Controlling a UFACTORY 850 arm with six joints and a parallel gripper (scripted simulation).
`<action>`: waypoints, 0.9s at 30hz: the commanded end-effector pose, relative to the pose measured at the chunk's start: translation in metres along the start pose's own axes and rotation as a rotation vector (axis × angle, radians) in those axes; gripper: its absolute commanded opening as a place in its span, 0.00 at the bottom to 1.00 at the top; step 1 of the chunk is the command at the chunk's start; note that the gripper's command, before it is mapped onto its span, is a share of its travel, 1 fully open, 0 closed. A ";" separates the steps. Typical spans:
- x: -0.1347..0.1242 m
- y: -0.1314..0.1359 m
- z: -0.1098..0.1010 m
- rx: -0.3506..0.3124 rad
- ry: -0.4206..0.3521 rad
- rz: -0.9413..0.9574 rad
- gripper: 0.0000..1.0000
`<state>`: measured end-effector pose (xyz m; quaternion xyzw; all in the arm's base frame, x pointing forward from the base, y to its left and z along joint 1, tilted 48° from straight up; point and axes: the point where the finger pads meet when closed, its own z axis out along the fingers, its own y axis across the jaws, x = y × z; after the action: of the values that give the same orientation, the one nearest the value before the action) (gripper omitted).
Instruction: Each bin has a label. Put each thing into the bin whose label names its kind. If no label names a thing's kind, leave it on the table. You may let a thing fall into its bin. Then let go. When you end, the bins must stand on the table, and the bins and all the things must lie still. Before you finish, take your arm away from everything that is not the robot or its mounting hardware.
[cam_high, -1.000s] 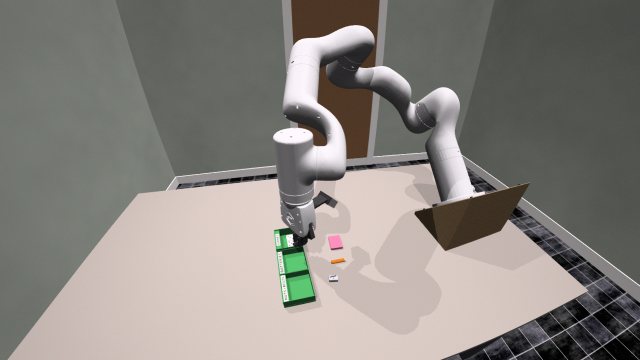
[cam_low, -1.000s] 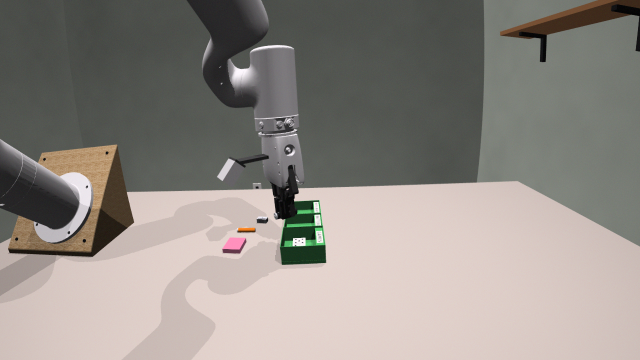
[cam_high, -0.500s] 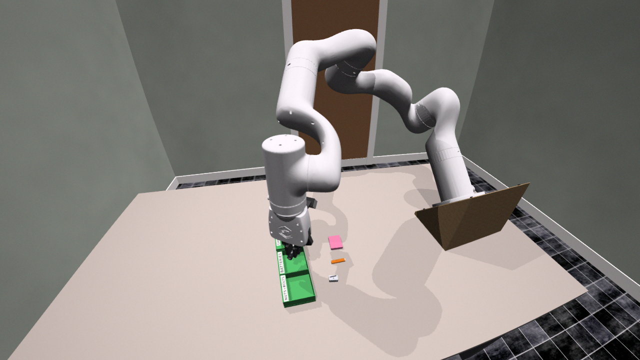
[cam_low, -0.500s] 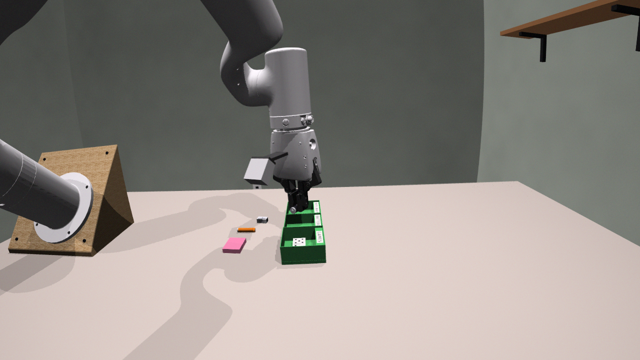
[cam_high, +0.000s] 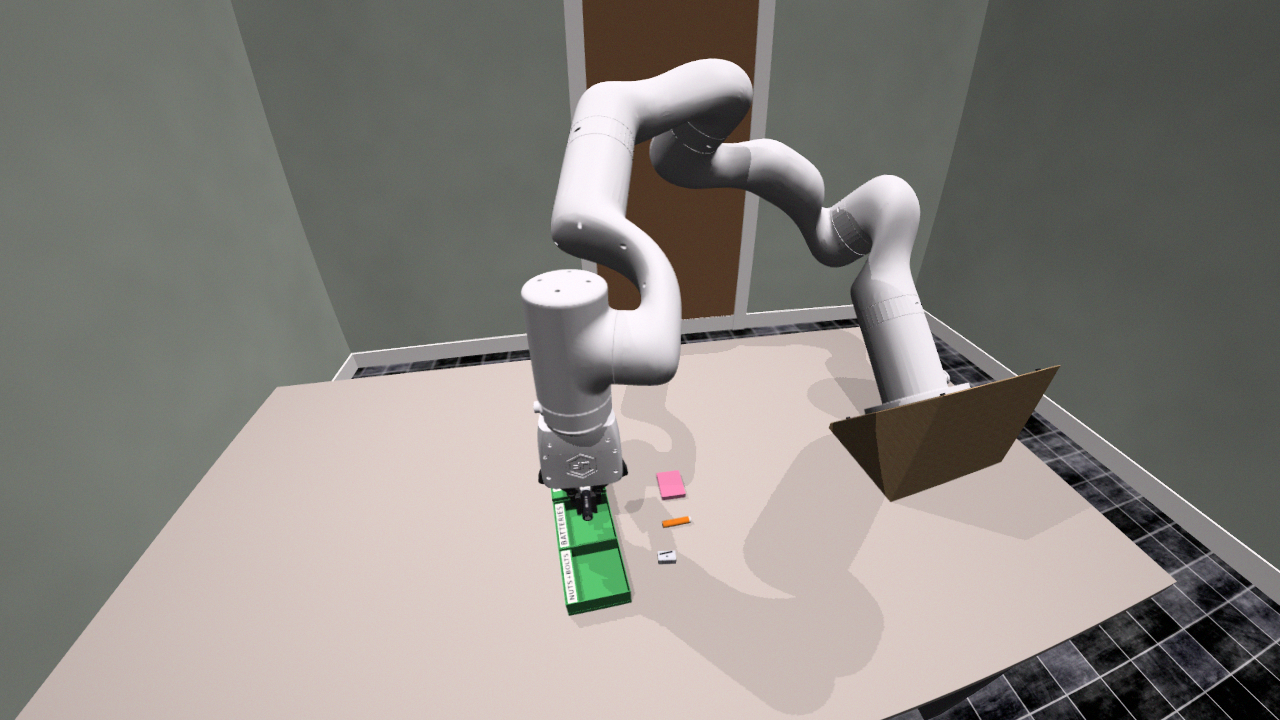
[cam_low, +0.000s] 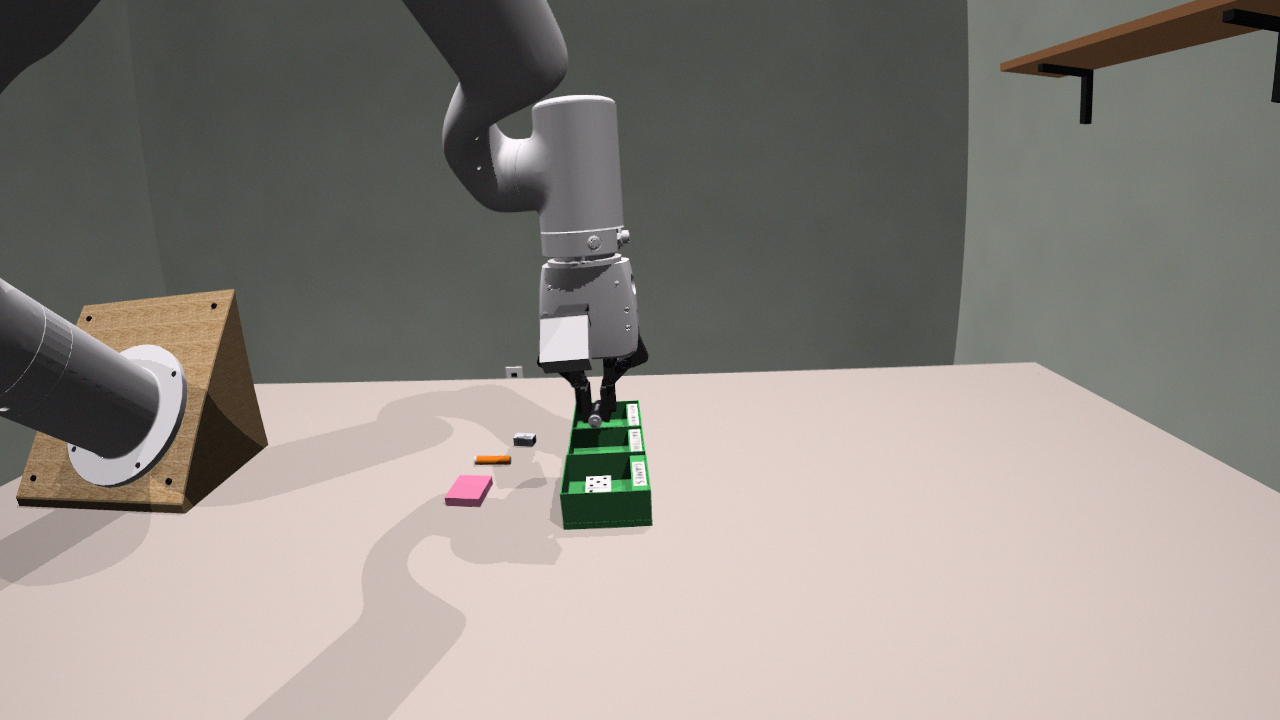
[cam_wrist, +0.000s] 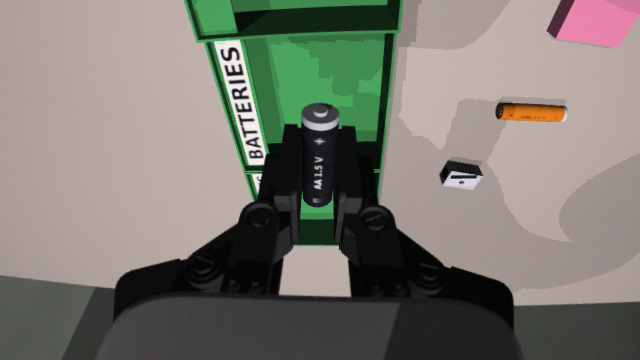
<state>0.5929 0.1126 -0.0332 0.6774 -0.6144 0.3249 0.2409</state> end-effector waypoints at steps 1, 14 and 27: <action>0.000 -0.001 -0.001 -0.019 0.000 -0.084 0.00; 0.000 -0.001 -0.001 -0.019 0.000 -0.084 0.00; 0.000 -0.001 0.021 -0.019 0.000 -0.084 0.00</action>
<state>0.5951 0.1005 -0.0443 0.7002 -0.5884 0.3081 0.2618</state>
